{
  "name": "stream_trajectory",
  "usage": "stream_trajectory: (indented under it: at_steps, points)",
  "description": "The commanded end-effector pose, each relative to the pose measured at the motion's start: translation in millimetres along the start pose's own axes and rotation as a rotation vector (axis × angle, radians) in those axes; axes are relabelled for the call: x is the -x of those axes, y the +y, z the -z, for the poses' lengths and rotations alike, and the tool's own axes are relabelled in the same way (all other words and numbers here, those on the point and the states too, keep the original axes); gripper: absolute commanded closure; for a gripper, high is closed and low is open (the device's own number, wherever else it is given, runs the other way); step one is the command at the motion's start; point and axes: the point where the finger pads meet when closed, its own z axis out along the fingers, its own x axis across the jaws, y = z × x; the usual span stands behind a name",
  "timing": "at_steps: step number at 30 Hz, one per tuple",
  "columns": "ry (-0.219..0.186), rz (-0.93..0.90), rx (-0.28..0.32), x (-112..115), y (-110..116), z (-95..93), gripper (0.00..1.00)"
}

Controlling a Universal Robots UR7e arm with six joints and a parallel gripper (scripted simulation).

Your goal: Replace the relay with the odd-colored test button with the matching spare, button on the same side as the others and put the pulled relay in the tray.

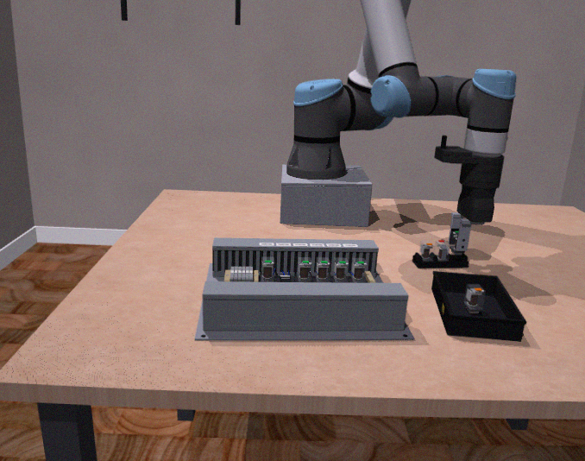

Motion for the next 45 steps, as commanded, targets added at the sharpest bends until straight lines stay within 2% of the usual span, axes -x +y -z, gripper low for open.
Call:
stream_trajectory:
  at_steps: [1, 4, 16, 21, 33, 38, 45]
  points:
    - [-0.001, 0.000, 0.001, 0, 0, 8.3, 1.00]
    - [-0.001, 0.000, 0.000, 0, 0, 20.3, 1.00]
    - [-0.001, 0.000, 0.000, 0, 0, 20.3, 1.00]
    - [-0.001, 0.000, 0.000, 0, 0, 39.8, 1.00]
    - [-0.001, 0.000, 0.000, 0, 0, 39.8, 1.00]
    - [-0.001, 0.000, 0.000, 0, 0, 69.4, 1.00]
    - [-0.001, 0.000, 0.000, 0, 0, 69.4, 1.00]
